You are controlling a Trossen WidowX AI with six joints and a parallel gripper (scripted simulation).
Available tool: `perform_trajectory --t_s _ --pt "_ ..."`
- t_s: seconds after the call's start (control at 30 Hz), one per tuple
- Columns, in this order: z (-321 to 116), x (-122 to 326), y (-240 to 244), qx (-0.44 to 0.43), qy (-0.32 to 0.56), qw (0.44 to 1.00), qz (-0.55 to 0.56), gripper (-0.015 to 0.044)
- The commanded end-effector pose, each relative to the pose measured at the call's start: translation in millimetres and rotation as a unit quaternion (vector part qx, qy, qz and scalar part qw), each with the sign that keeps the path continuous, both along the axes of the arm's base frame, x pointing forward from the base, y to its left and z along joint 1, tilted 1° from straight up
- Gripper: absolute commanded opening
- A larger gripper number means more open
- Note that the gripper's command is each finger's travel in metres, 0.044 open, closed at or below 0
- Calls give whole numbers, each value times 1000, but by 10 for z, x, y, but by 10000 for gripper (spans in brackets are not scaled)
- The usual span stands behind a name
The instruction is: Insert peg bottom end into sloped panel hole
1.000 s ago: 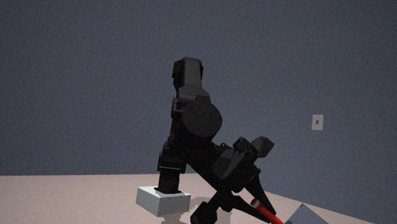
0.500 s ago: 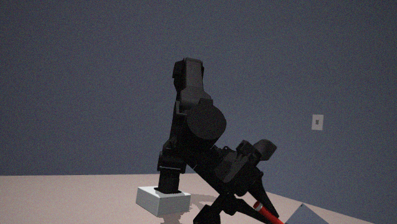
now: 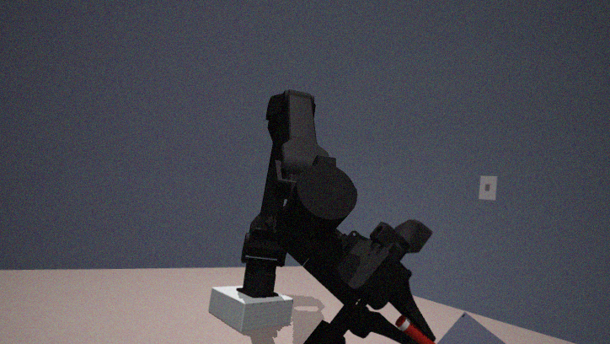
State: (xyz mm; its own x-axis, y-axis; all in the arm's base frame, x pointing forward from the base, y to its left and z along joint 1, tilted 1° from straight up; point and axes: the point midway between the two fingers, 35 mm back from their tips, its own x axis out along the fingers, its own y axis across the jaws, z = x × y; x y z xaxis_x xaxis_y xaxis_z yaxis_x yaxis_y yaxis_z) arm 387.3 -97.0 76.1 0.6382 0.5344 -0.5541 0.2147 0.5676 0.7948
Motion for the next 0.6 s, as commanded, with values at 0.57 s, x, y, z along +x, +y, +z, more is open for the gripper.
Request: perform_trajectory --t_s 0.57 --pt "-86 87 71 1 2 1000 -2 0"
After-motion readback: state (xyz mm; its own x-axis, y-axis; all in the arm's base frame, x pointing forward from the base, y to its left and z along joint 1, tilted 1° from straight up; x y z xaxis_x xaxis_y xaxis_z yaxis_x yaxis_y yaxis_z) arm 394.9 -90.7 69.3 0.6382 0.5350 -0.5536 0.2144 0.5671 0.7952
